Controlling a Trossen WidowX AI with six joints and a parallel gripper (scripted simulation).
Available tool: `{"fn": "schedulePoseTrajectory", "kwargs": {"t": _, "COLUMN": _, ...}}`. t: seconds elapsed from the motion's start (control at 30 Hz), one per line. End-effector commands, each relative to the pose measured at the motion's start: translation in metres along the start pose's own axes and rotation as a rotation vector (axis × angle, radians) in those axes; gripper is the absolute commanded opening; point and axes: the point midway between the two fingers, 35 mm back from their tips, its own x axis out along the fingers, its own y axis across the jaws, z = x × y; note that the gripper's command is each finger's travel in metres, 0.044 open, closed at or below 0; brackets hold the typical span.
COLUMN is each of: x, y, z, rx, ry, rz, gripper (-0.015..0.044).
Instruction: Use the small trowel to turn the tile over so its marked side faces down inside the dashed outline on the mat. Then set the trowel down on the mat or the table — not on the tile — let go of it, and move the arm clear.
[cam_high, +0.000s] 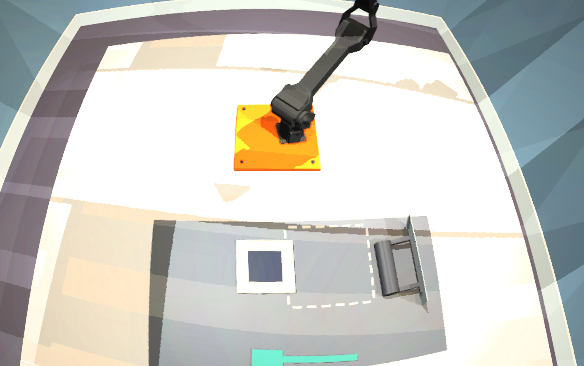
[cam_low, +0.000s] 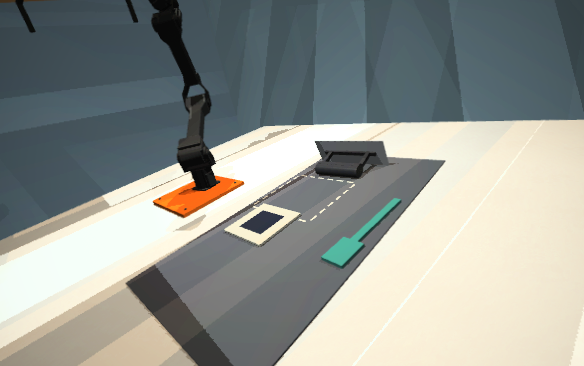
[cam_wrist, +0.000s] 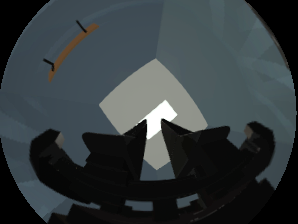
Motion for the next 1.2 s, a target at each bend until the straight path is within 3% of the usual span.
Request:
{"fn": "schedulePoseTrajectory", "kwargs": {"t": 0.0, "x": 0.005, "y": -0.038, "z": -0.008, "rx": -0.063, "ry": 0.046, "rz": -0.094, "gripper": 0.01}}
{"fn": "schedulePoseTrajectory", "kwargs": {"t": 0.5, "x": 0.005, "y": -0.153, "z": -0.044, "rx": -0.285, "ry": 0.26, "rz": -0.355, "gripper": 0.01}}
{"fn": "schedulePoseTrajectory", "kwargs": {"t": 1.17, "x": -0.038, "y": -0.265, "z": -0.097, "rx": -0.277, "ry": 0.496, "rz": -0.592, "gripper": 0.01}}
